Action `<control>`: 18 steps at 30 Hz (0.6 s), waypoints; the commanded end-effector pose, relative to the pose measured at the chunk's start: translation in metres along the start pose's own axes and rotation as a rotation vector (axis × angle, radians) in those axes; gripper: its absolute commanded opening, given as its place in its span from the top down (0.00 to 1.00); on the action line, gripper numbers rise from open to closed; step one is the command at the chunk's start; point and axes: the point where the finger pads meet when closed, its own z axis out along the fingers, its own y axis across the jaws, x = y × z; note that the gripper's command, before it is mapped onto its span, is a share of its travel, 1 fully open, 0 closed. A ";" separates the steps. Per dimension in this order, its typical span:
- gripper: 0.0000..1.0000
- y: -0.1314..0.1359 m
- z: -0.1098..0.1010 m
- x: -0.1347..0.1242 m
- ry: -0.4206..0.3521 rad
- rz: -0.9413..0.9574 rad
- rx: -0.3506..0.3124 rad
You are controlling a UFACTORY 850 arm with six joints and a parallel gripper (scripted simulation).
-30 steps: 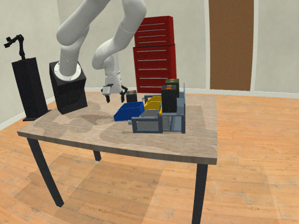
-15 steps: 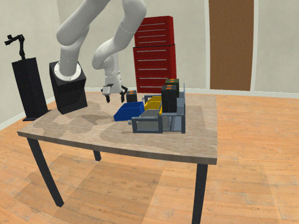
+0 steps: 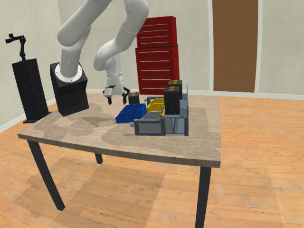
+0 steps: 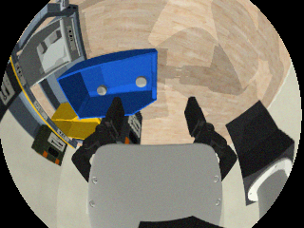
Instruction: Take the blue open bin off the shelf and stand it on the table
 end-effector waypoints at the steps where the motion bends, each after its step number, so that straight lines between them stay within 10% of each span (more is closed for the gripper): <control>1: 0.00 0.000 0.000 0.001 -0.028 0.000 0.007; 18: 0.00 0.000 0.000 0.001 -0.028 0.000 0.007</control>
